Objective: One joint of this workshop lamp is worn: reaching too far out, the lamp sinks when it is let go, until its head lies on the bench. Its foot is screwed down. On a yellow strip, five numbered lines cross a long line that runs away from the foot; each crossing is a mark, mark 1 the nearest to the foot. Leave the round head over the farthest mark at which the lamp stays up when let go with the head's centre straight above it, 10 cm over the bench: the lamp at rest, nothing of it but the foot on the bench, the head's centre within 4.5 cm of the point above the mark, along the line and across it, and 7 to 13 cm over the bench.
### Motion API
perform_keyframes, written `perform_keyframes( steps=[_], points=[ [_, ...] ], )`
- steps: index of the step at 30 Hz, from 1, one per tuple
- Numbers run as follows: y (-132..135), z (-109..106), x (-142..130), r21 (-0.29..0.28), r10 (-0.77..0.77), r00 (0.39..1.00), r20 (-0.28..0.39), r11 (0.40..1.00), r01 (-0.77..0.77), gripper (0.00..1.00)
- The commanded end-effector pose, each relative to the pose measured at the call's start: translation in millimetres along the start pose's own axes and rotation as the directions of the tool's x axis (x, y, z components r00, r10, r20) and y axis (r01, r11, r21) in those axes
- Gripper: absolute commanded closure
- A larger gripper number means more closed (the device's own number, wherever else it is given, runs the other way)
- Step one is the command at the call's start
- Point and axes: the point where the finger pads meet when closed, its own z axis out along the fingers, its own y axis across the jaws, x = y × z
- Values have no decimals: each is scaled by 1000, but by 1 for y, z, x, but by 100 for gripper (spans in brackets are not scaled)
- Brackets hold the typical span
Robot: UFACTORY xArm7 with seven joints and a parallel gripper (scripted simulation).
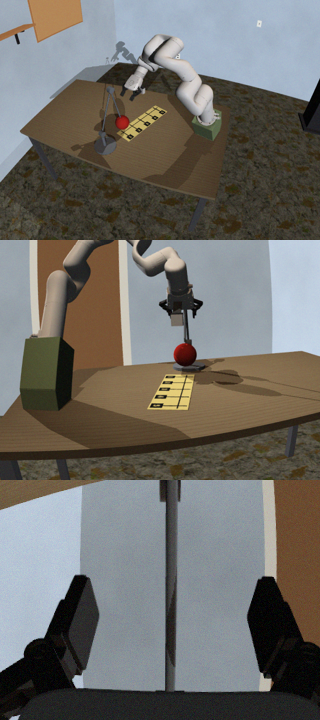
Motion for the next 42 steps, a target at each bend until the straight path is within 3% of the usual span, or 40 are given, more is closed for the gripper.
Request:
perform_keyframes(
  steps=[1,21,42],
  points=[
    [-1,-2,-1,3,-3,1000,-1,1000,3,0],
    [-1,-2,-1,3,-3,1000,-1,1000,3,0],
    [-1,44,-2,6,0,1000,2,1000,0,0]
  ],
)
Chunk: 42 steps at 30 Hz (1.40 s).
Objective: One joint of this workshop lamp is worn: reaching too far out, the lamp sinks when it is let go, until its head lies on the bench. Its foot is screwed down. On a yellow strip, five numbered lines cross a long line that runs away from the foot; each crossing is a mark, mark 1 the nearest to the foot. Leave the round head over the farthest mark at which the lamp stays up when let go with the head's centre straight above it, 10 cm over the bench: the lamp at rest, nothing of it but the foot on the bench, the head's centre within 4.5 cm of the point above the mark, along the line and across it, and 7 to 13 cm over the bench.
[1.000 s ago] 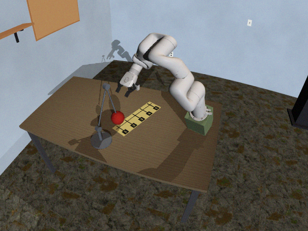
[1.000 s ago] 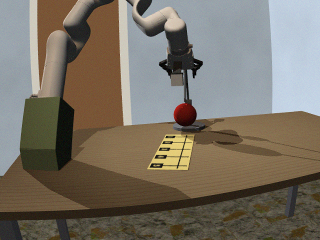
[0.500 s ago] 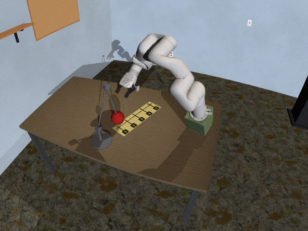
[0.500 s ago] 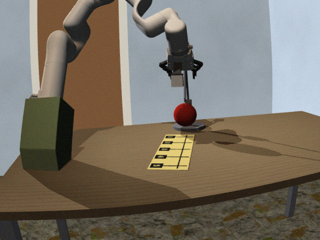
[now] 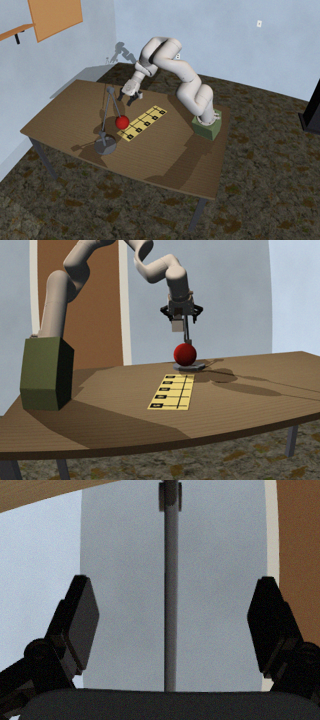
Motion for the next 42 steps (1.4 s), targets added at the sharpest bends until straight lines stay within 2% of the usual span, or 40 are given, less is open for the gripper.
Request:
perform_keyframes(
  steps=[1,28,42],
  points=[
    [-1,9,-1,4,-2,1000,0,1000,2,0],
    [-1,62,-3,7,2,1000,3,1000,-2,0],
    [-1,71,-3,9,2,1000,4,1000,-2,0]
  ],
)
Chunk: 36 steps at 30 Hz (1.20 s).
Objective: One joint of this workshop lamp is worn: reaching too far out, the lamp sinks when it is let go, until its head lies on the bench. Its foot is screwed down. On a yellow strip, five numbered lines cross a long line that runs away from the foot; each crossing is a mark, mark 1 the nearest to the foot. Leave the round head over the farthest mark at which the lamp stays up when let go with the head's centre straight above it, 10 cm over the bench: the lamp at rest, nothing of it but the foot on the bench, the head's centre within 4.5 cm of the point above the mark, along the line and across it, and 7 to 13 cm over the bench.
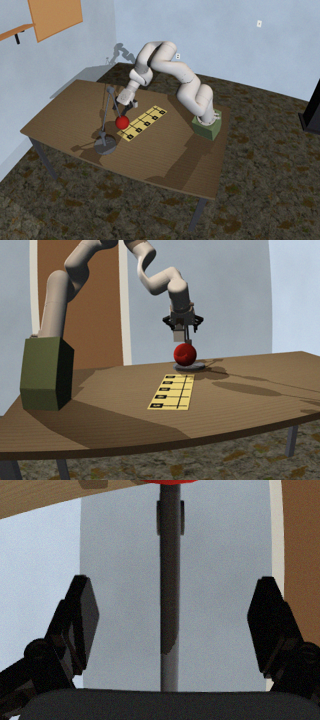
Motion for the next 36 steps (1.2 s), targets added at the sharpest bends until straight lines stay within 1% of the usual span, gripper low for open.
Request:
perform_keyframes(
  steps=[1,5,6,36],
  points=[
    [-2,2,-1,4,-3,1000,0,1000,3,0],
    [-2,4,-1,4,-3,1000,0,1000,3,0],
    [-2,4,-1,4,-3,1000,0,1000,3,100],
    [-2,3,-1,4,-3,1000,0,1000,3,100]
  ],
)
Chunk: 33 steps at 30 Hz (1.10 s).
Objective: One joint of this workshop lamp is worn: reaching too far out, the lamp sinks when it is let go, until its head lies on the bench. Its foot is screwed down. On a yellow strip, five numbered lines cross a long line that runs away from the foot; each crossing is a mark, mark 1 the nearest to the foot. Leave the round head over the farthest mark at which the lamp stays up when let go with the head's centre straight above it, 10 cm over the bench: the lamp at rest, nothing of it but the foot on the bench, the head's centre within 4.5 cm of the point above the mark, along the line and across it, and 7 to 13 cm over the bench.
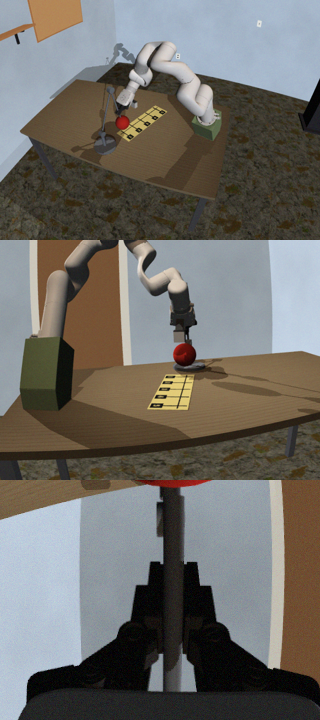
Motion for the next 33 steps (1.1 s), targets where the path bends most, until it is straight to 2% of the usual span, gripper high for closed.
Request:
perform_keyframes(
  steps=[1,33],
  points=[
    [-2,-1,-1,4,-3,1000,0,1000,3,100],
    [-5,-45,45,-6,-11,1000,0,1000,11,100]
  ],
)
